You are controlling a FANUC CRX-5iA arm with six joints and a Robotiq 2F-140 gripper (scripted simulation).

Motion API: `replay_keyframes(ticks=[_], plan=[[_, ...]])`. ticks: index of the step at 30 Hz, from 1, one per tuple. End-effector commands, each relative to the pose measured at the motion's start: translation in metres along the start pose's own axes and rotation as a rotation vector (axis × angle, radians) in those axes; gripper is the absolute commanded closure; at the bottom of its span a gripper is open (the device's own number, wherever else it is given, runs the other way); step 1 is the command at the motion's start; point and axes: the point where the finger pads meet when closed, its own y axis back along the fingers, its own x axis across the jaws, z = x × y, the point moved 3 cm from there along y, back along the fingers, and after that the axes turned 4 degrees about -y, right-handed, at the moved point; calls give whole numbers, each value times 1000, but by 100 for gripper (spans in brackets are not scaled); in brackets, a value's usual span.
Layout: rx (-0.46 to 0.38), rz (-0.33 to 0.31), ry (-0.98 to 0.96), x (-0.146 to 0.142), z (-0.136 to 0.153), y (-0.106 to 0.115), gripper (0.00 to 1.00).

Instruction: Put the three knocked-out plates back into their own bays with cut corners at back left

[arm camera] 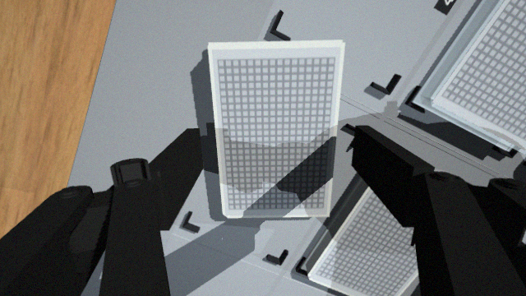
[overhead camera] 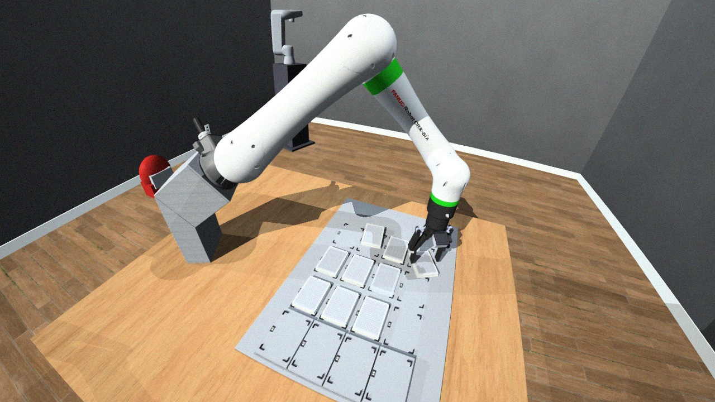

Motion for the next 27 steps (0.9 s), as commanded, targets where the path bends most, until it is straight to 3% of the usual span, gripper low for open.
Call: replay_keyframes(ticks=[1,17,27], plan=[[1,-2,0,-1,0,0,30],[1,-2,0,-1,0,-19,30],[1,-2,0,-1,0,-19,30]])
